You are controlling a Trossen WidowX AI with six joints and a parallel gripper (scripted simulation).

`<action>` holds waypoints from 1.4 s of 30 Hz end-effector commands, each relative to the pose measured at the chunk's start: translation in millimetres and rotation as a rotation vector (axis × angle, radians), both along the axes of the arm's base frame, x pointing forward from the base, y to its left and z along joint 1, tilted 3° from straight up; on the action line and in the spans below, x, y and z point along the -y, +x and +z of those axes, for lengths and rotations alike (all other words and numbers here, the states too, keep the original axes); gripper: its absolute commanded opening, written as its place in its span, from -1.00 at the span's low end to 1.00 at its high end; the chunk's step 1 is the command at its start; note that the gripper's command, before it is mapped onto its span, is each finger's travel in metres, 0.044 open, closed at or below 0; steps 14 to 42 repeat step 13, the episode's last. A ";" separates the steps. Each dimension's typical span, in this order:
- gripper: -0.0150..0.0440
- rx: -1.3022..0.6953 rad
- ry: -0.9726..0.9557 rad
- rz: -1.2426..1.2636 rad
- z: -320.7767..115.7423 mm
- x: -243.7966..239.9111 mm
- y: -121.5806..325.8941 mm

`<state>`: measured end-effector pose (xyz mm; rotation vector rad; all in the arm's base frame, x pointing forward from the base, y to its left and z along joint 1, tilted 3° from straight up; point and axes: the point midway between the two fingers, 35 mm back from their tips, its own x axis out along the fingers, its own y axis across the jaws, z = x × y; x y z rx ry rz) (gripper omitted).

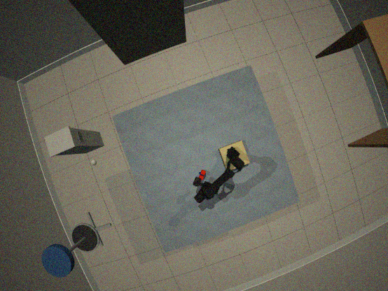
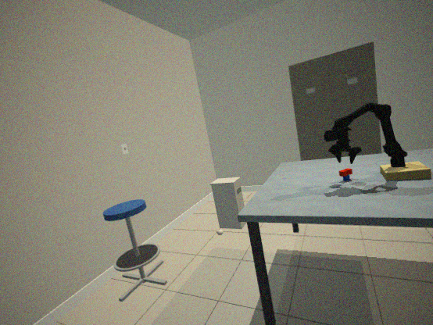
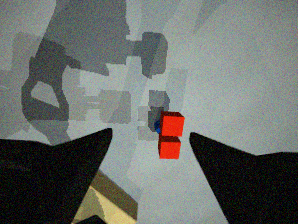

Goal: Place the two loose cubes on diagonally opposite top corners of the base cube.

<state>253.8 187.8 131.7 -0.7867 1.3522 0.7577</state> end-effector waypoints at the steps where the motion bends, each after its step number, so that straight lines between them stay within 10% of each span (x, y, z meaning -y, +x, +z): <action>1: 0.86 -0.005 -0.003 0.013 -2.6 -35.4 -37.0; 42: 0.86 -0.016 0.009 -0.003 -1.9 -52.2 -56.9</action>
